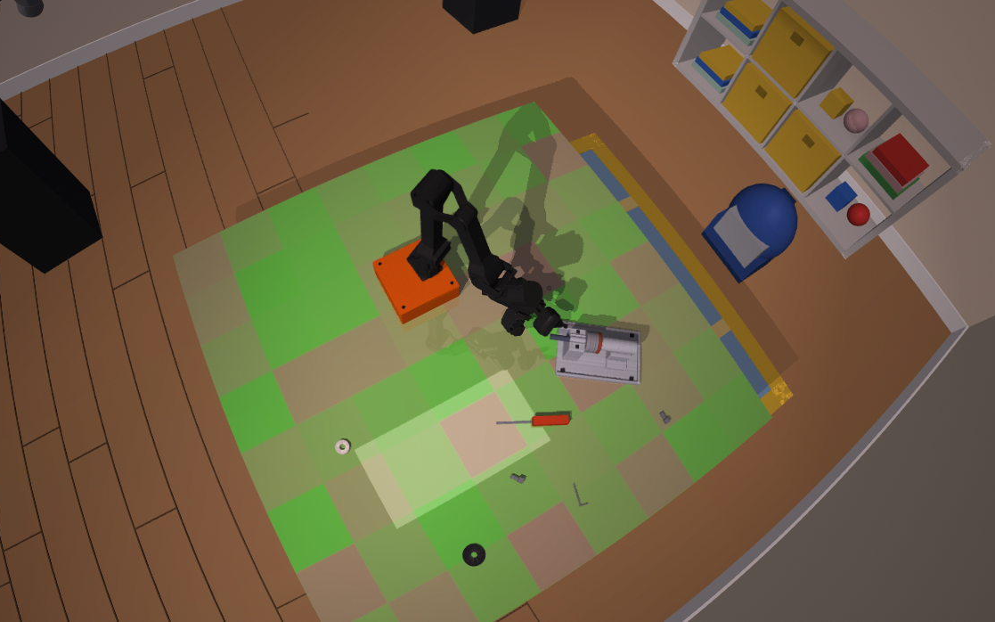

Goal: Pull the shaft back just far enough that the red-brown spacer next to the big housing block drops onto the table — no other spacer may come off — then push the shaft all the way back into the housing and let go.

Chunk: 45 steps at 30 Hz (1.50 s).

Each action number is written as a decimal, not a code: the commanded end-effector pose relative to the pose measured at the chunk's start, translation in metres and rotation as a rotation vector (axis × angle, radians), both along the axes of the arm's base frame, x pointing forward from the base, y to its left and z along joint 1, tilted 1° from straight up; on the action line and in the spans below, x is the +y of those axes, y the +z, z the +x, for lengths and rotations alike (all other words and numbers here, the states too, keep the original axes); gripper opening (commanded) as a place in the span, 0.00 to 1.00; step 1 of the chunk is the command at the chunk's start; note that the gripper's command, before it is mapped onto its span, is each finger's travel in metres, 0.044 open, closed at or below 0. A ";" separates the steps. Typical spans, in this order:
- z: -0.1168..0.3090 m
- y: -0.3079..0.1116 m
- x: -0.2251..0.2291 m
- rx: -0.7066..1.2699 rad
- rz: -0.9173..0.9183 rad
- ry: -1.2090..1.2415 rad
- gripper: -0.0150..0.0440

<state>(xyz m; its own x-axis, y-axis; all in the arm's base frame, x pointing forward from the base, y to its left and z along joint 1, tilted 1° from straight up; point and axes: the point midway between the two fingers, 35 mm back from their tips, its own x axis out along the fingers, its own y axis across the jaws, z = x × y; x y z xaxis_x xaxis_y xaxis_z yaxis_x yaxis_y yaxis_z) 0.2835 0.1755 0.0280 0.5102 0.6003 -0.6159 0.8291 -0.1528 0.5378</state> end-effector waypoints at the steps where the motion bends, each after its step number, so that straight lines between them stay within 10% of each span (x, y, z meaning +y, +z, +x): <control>1: 0.030 0.024 -0.058 0.331 0.498 -0.441 1.00; 45: 0.029 0.025 -0.060 0.338 0.510 -0.449 1.00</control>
<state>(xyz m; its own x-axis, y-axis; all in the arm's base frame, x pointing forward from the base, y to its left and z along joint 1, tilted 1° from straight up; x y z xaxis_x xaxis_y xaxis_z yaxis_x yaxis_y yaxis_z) 0.3132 0.1148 0.0526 0.6067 0.6290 -0.4862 0.7349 -0.6769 0.0413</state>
